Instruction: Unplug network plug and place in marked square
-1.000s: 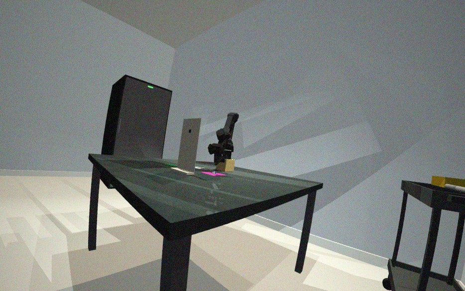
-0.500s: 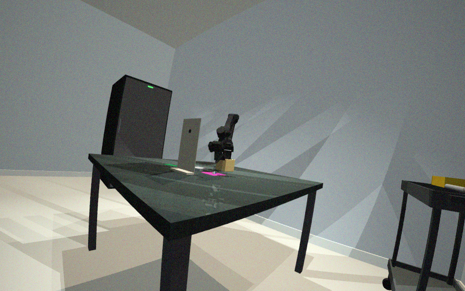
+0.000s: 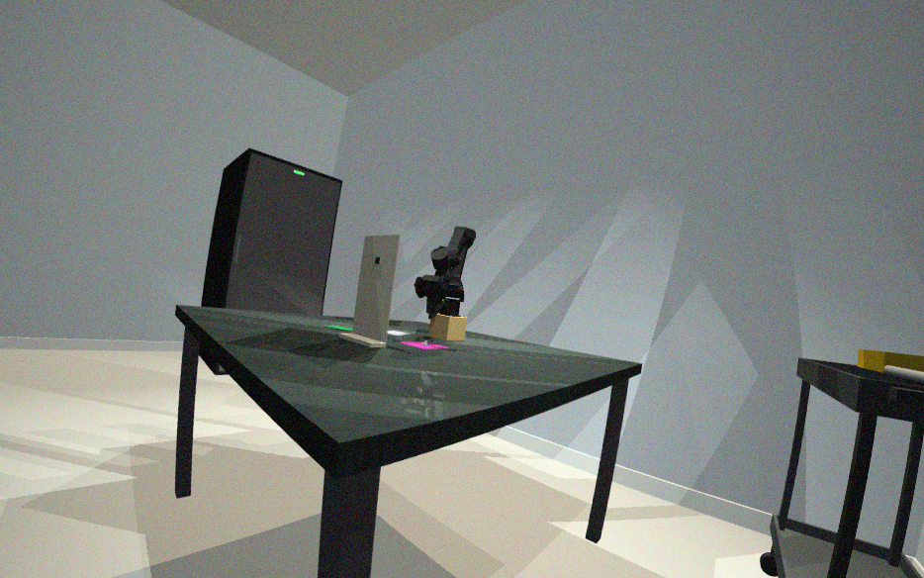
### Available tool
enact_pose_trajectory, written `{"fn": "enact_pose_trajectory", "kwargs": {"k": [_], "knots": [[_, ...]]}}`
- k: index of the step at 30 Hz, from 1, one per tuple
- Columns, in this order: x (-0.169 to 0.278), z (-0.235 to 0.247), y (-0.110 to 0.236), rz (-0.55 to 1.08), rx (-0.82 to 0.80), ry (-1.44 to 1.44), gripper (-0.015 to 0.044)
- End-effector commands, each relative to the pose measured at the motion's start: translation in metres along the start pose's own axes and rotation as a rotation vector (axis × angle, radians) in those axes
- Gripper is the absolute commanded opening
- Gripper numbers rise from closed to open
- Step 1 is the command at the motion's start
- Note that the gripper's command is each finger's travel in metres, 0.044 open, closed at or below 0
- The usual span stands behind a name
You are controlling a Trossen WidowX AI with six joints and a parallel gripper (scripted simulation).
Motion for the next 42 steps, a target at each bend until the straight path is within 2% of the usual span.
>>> {"fn": "enact_pose_trajectory", "kwargs": {"k": [1,22,42], "knots": [[-0.001,0.005,0.007,0.0,-0.017,0.004,0.0156],[-0.002,0.009,0.023,-0.001,0.0,0.0,0.0156],[-0.011,0.051,0.075,-0.001,-0.011,0.003,0.0156]]}}
Point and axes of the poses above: the point midway between the two fingers, 35 mm back from their tips, its own y axis back along the fingers, its own z axis across the jaws, x = y × z, the point moved 9 cm from there along y, back along the fingers, and after that the axes turned 12 degrees about y, right-handed, at the moved point
